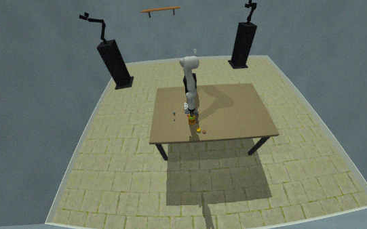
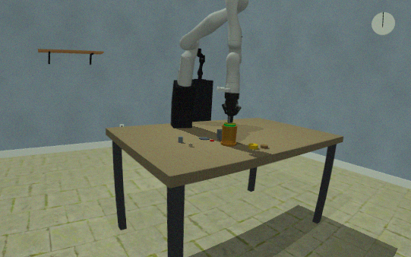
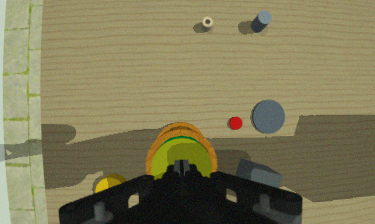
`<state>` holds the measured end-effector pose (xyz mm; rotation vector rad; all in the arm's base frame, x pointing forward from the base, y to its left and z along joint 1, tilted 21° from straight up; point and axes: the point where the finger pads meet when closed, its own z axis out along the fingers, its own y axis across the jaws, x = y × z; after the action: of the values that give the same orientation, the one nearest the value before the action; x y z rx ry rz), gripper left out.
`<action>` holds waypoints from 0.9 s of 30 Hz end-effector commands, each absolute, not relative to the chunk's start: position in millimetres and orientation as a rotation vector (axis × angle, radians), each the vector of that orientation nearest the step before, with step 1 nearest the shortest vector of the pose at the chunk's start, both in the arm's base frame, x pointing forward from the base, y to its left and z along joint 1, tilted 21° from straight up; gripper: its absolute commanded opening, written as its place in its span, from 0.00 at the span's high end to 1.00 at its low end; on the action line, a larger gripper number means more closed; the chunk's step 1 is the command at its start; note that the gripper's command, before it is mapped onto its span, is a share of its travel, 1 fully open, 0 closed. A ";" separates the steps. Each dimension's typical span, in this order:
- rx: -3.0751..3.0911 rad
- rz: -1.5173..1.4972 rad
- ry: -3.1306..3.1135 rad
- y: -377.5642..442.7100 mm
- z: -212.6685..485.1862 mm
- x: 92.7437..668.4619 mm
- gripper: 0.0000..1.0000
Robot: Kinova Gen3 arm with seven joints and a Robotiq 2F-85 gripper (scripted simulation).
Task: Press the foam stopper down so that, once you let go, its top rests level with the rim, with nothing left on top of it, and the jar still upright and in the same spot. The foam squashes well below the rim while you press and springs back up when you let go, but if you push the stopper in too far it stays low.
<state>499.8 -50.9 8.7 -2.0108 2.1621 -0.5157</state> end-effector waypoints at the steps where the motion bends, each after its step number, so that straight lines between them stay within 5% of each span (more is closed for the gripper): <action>1: -2.010 -0.516 2.161 -50.9 8.6 500.2 1.00; 27: -2.010 -0.516 2.161 -52.4 -0.5 503.4 1.00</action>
<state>503.0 -52.2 0.8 -2.0095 2.1615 -0.5164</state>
